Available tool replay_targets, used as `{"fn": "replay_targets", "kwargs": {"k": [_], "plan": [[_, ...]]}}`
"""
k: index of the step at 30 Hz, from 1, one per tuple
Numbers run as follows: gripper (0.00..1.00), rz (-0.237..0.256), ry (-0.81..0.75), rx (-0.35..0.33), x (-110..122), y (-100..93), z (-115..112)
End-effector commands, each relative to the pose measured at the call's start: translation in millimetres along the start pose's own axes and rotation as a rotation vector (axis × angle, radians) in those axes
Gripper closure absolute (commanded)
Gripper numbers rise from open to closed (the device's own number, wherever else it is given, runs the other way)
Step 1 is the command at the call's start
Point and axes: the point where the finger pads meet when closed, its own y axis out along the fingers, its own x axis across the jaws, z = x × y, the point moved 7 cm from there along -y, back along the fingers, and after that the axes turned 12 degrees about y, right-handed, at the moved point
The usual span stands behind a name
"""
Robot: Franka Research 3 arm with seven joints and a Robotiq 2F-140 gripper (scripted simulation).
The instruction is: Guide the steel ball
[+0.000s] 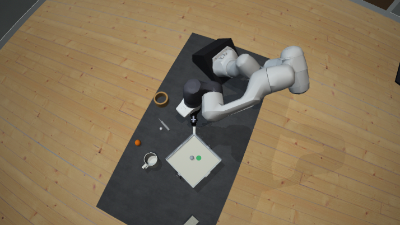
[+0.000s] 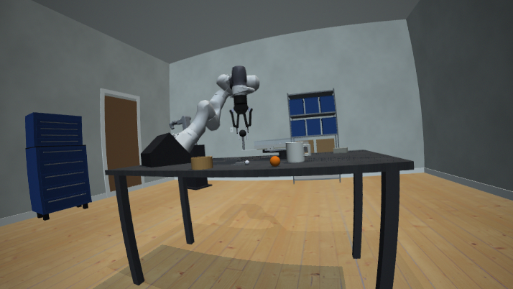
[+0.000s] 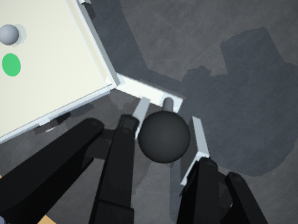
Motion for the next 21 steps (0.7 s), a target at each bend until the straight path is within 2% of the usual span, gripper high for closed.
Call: {"fn": "replay_targets", "kwargs": {"k": [1, 21], "plan": [[1.00, -0.005, -0.002, -0.009, 0.3, 1.6, -3.7], [1.00, -0.005, -0.002, -0.009, -1.6, 0.4, 3.1]]}}
